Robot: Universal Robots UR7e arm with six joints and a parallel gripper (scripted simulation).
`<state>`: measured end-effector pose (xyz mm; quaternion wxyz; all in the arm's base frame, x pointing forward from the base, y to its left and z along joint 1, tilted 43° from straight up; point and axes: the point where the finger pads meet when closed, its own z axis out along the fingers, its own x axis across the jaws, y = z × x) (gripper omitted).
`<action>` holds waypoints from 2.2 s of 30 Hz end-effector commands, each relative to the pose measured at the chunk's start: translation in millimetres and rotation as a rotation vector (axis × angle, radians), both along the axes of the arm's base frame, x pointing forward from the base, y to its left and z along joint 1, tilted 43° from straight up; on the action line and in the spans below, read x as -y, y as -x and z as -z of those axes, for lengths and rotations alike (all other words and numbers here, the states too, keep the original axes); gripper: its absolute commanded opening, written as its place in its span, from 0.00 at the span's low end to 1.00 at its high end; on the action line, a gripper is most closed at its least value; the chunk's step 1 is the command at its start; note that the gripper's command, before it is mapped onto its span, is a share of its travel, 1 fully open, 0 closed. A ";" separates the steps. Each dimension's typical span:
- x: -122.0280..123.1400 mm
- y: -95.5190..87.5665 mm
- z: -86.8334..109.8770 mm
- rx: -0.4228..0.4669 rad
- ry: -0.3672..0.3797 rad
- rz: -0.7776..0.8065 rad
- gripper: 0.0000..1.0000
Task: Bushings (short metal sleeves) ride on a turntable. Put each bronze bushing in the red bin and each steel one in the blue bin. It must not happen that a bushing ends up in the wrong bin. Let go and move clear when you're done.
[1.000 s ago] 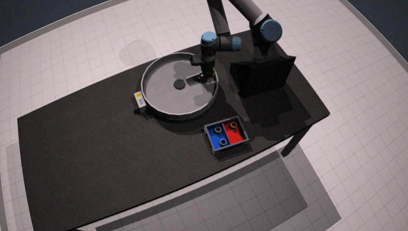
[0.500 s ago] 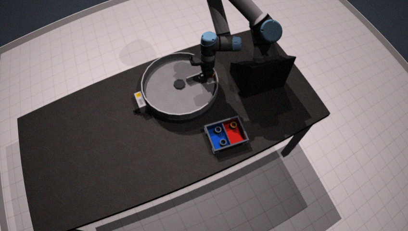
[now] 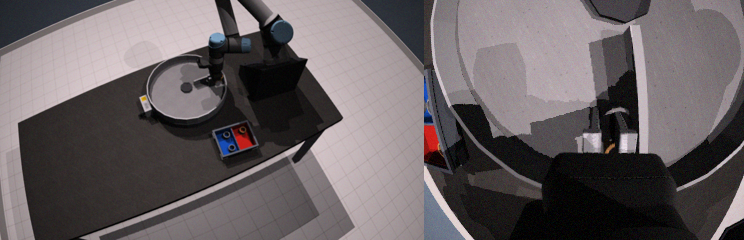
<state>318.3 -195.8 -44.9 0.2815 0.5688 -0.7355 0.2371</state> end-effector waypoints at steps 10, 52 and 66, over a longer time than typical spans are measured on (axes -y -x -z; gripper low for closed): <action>-0.1 -0.2 -0.3 0.001 0.000 0.000 0.00; -6.1 -1.5 -6.7 0.001 0.002 0.000 0.00; -8.2 -2.0 -9.0 0.001 0.002 0.000 0.00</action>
